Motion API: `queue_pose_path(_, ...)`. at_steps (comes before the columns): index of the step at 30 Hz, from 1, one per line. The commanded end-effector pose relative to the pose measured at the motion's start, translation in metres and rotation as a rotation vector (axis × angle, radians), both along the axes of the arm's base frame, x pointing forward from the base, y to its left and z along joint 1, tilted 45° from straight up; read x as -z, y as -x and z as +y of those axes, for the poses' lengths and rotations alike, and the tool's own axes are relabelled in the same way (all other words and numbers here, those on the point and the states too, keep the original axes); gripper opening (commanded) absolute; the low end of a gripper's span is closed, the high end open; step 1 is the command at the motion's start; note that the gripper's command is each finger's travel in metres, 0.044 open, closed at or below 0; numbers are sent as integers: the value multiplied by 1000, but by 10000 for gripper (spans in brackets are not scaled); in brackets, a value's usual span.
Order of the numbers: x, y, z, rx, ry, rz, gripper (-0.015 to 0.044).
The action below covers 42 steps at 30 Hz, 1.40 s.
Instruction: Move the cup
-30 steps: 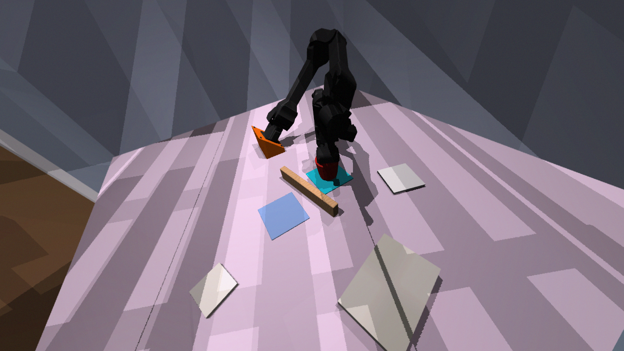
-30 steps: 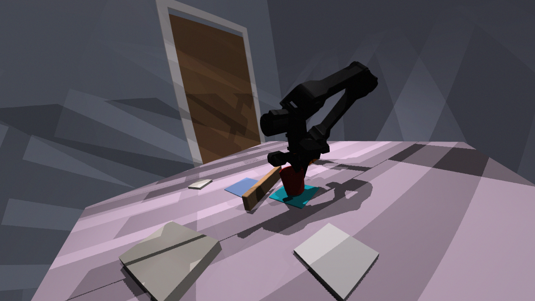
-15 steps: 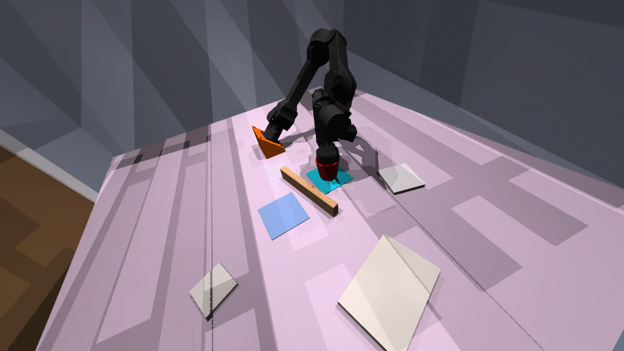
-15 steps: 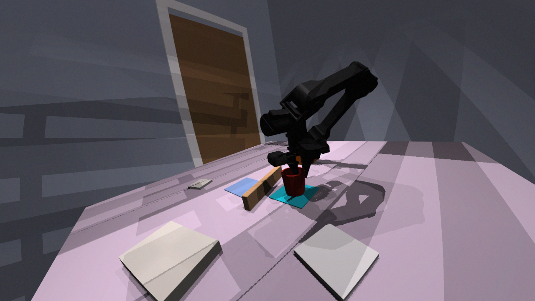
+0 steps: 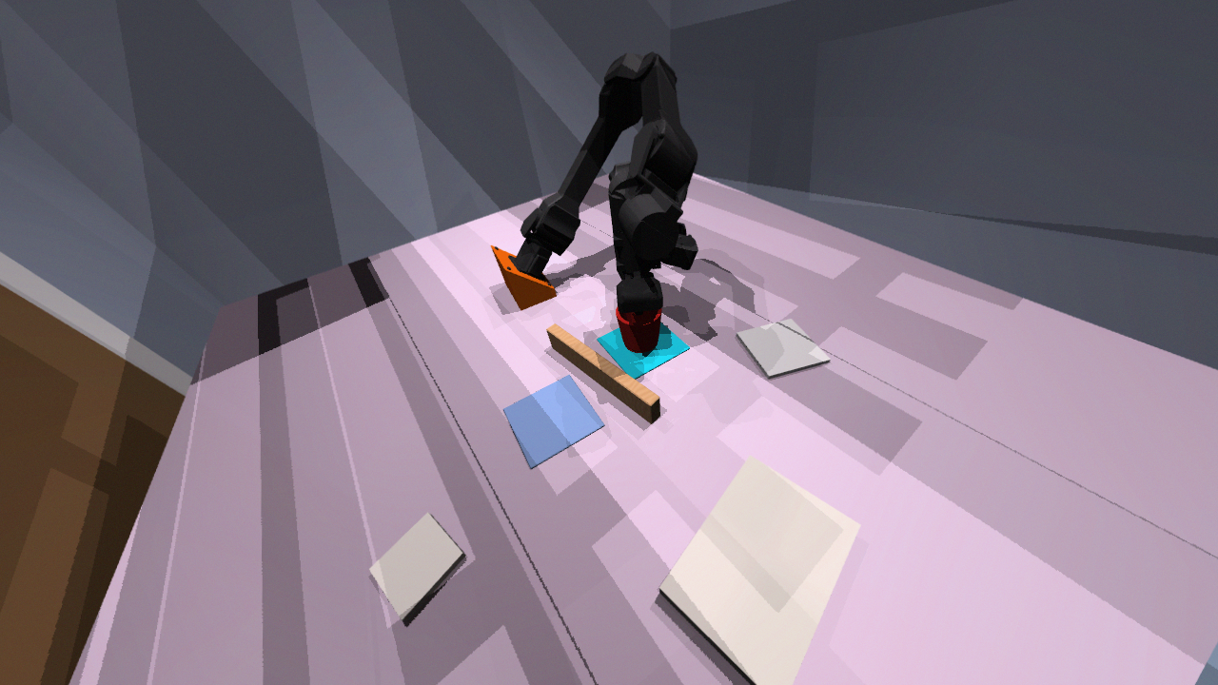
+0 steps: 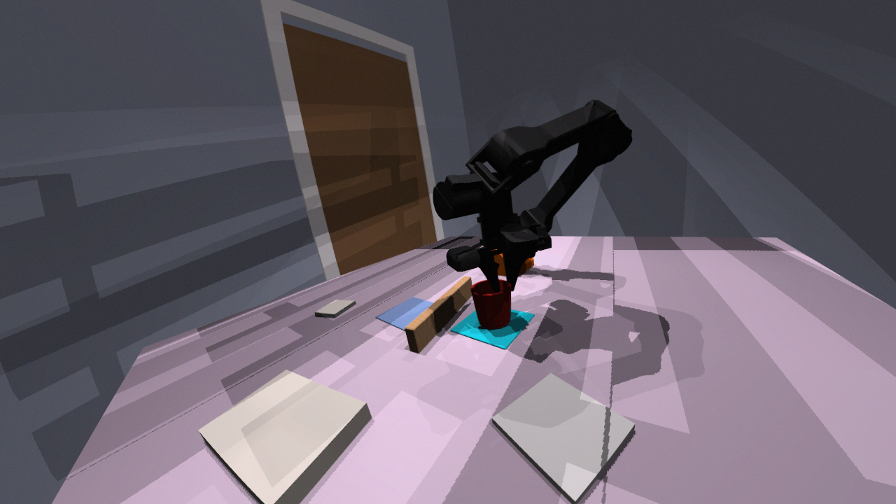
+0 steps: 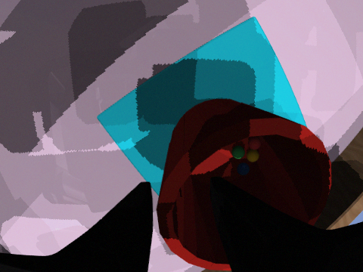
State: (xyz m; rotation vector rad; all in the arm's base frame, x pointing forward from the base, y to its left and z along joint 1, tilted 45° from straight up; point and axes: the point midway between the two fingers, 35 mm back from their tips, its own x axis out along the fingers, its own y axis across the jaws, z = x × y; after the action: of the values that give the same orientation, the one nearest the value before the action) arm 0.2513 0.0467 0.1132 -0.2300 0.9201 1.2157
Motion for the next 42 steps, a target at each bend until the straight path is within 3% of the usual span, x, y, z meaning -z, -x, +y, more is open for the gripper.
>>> queue_pose_path(1, -3, 0, -4, 0, 4, -1, 128)
queue_pose_path(31, -28, 1, -28, 1, 1, -1, 128)
queue_pose_path(42, -29, 1, -29, 7, 0, -5, 416)
